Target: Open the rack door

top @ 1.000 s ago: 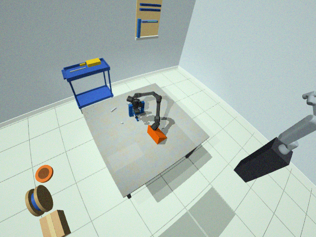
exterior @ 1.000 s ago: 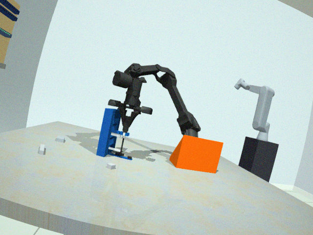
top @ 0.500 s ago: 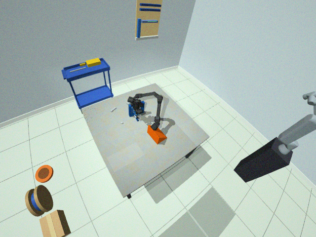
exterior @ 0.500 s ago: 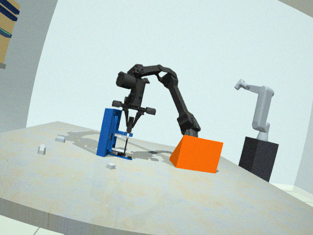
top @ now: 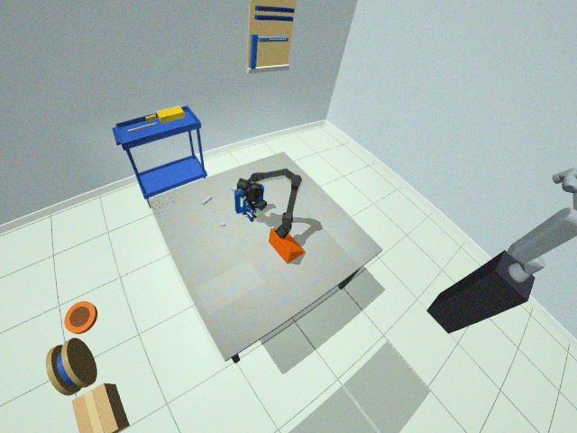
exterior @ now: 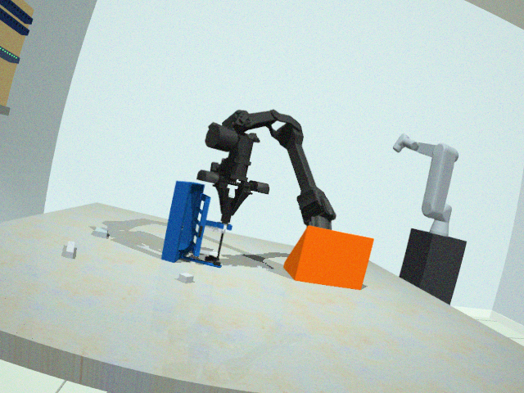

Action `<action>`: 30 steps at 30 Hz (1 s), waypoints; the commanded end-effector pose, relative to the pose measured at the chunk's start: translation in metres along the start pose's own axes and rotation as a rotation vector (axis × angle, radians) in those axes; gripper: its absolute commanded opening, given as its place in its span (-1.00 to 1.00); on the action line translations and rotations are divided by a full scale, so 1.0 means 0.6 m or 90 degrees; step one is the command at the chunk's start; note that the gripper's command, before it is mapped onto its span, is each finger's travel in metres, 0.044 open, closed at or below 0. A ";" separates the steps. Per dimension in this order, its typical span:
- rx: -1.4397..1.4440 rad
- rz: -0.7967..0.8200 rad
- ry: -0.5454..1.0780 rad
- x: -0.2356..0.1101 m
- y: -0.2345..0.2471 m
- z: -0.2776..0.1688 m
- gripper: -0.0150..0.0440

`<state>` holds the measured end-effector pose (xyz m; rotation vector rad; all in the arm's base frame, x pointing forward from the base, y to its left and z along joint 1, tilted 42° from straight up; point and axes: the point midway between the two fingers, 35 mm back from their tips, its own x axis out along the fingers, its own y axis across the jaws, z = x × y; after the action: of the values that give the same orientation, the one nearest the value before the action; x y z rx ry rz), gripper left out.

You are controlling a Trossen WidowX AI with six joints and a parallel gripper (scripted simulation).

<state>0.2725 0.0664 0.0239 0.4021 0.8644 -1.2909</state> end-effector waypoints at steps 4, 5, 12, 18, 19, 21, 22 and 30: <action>-0.099 0.004 -0.002 0.000 -0.028 0.010 -0.46; -0.112 0.004 -0.002 0.000 -0.032 0.011 -0.46; -0.199 0.003 -0.002 0.000 -0.058 0.025 -0.46; -0.272 0.002 -0.003 0.000 -0.079 0.039 -0.46; -0.283 0.002 -0.003 0.000 -0.082 0.041 -0.46; -0.303 0.002 -0.003 0.000 -0.087 0.046 -0.46; -0.314 0.002 -0.003 0.000 -0.090 0.048 -0.46; -0.400 0.001 -0.003 0.000 -0.111 0.070 -0.46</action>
<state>0.2259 0.0238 0.0591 -0.0518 1.1826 -0.9894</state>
